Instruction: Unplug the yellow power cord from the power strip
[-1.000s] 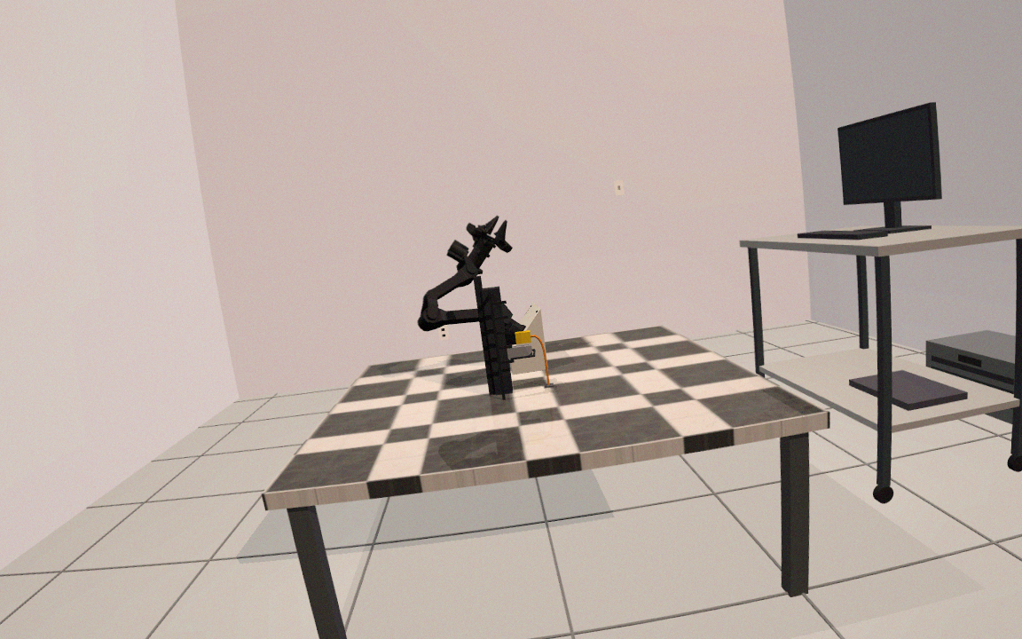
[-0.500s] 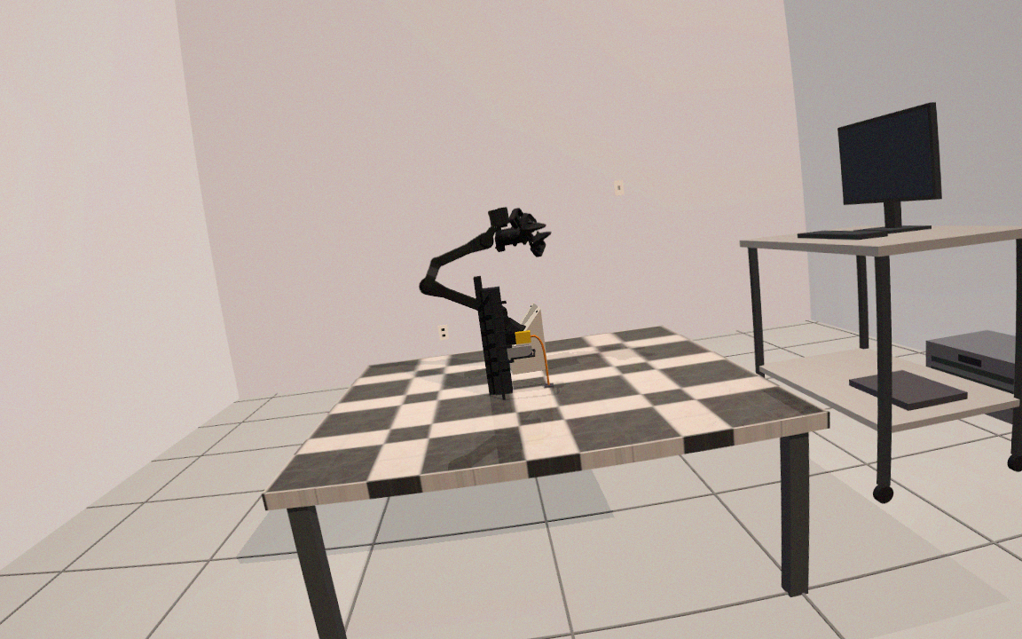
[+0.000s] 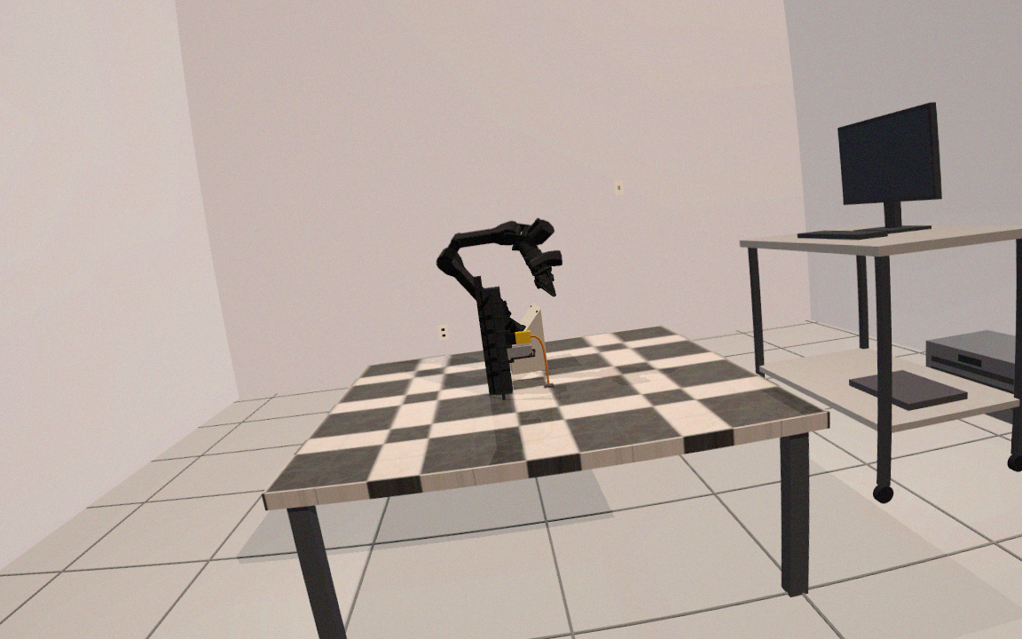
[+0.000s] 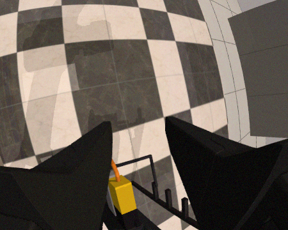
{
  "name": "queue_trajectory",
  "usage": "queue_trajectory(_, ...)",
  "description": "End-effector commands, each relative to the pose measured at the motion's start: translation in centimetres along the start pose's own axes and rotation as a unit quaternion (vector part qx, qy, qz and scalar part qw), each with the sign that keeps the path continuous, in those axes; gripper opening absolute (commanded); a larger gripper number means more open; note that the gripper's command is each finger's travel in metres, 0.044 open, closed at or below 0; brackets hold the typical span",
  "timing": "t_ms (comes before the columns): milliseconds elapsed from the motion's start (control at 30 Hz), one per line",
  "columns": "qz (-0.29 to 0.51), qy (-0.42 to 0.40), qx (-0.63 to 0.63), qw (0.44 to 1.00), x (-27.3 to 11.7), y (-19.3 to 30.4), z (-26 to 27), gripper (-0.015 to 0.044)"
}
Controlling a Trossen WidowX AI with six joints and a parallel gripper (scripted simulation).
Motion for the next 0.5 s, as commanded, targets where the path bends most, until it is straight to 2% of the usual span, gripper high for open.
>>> queue_trajectory(0, 0.121, -0.093, 0.008, 0.988, 4.7, 2.4, -2.0, 0.0160)
queue_trajectory(133, 0.220, -0.186, 0.008, 0.958, 8.6, 5.2, -3.2, 0.0160)
queue_trajectory(467, 0.224, -0.191, 0.007, 0.956, 8.7, 5.6, -3.4, 0.0160)
Point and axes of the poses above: the point midway between the two fingers, 35 mm back from their tips, its own x axis out along the fingers, its own z axis across the jaws, y = z × x, the point moved 7 cm from there along -x, back along the fingers, and after that the axes turned 11 degrees about x, right-handed, at the moved point
